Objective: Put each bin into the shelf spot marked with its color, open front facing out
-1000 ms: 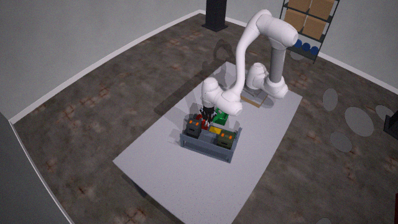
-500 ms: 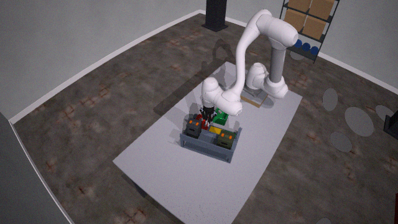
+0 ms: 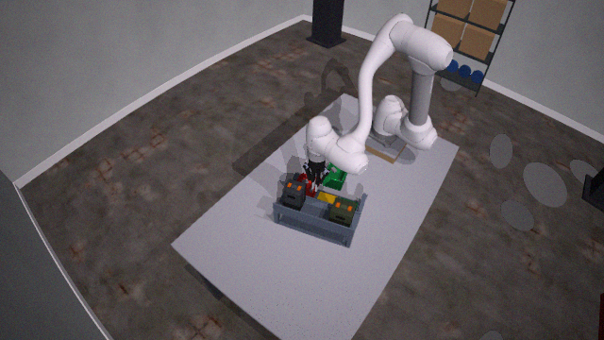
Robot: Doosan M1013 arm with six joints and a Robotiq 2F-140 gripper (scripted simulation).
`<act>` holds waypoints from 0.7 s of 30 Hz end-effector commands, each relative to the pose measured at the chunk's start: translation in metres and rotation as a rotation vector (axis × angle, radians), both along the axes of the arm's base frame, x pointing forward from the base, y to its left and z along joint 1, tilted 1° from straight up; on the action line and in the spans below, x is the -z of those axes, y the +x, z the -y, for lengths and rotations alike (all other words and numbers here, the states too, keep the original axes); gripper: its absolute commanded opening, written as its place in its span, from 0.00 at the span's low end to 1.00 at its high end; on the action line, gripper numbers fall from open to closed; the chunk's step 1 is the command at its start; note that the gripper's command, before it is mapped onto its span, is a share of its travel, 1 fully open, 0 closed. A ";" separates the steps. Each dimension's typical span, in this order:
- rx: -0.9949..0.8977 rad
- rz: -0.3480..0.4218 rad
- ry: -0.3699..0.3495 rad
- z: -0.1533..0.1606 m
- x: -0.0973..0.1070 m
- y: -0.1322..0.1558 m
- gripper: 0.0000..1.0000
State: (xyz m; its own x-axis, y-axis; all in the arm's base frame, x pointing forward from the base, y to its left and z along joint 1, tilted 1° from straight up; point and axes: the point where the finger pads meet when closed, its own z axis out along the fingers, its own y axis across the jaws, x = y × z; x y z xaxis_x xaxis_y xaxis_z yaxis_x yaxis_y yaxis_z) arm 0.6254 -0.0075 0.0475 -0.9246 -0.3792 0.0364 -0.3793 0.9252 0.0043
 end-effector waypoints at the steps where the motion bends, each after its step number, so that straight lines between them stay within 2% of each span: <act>1: 0.000 0.000 0.000 0.000 -0.003 0.000 0.15; 21: 0.000 0.000 0.000 0.000 -0.025 0.000 0.15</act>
